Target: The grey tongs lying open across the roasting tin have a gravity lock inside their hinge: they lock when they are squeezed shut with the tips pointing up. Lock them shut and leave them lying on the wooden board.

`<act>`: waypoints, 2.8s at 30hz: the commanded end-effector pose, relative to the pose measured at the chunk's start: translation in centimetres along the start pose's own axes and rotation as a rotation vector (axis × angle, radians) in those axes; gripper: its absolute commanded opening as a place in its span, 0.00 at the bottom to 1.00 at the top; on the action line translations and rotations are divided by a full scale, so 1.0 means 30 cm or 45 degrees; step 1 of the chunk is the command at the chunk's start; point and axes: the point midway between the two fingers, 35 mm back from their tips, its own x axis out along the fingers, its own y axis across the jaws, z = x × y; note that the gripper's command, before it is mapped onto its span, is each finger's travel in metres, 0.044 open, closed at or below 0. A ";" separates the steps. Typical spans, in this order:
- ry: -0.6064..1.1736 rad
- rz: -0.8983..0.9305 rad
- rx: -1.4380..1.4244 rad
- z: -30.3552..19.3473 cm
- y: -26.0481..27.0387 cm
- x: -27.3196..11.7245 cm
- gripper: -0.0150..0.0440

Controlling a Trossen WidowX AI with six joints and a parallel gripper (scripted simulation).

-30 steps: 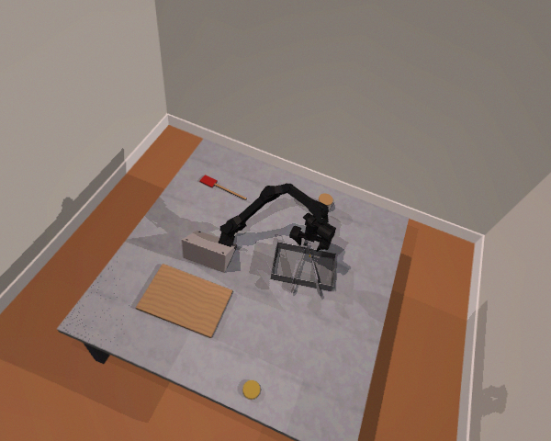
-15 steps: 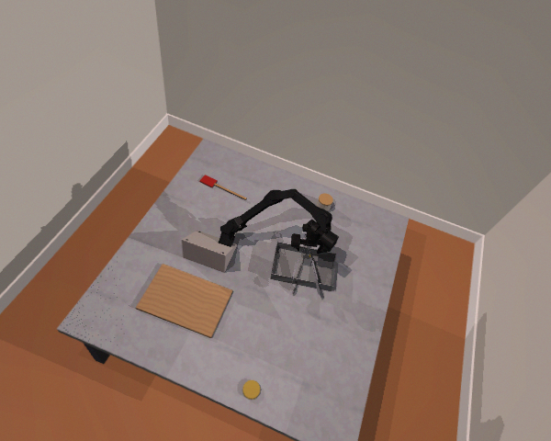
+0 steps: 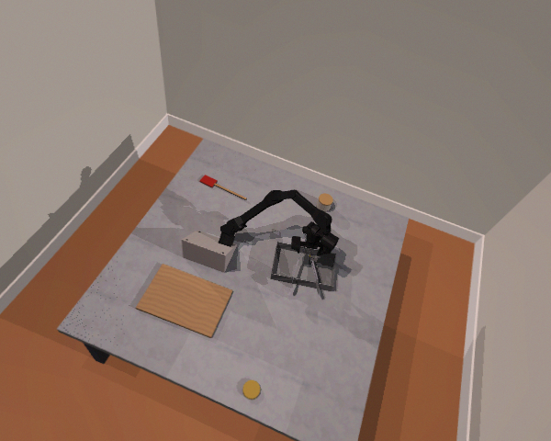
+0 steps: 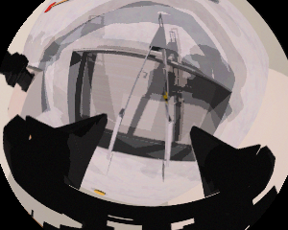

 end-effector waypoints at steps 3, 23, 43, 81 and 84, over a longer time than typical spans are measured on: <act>-0.004 0.008 0.004 0.003 0.000 0.040 1.00; -0.005 0.007 0.004 0.004 -0.003 0.149 1.00; -0.008 0.006 0.003 0.012 0.006 0.258 1.00; -0.003 0.001 -0.002 0.011 0.007 0.280 0.61; -0.003 0.001 -0.002 0.011 0.007 0.280 0.57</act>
